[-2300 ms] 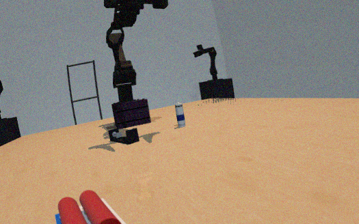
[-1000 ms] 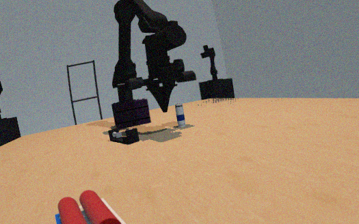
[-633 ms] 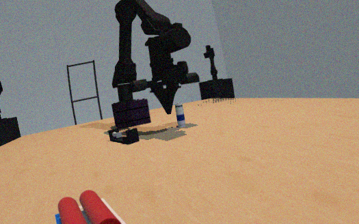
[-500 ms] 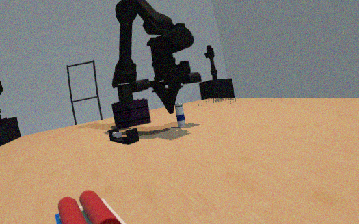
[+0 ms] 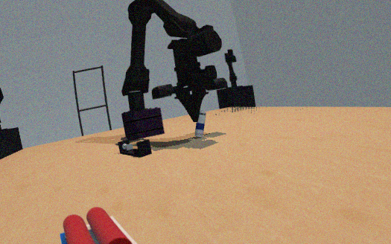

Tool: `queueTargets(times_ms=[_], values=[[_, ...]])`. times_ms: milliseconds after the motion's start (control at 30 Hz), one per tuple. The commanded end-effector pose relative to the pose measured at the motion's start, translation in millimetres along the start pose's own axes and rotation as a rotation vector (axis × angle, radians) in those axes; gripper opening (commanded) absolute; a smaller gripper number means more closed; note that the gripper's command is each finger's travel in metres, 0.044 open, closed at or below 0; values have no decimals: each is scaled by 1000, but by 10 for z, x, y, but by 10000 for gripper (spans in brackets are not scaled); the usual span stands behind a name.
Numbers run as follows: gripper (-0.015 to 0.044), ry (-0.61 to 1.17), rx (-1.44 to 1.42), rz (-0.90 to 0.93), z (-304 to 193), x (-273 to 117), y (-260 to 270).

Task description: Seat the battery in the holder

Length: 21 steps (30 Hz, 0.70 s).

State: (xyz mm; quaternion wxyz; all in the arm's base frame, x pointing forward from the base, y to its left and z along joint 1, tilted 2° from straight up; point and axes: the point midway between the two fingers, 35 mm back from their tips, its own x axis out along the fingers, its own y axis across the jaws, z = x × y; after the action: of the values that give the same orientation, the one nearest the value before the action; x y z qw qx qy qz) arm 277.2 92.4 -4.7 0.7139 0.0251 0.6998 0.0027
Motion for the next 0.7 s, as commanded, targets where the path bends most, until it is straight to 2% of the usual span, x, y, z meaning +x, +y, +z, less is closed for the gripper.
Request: queueTargets(times_ms=[0, 467, 667], values=[[0, 5, 2, -1, -5, 9, 60], [0, 1, -1, 2, -14, -15, 233], [0, 3, 1, 2, 9, -543, 267]])
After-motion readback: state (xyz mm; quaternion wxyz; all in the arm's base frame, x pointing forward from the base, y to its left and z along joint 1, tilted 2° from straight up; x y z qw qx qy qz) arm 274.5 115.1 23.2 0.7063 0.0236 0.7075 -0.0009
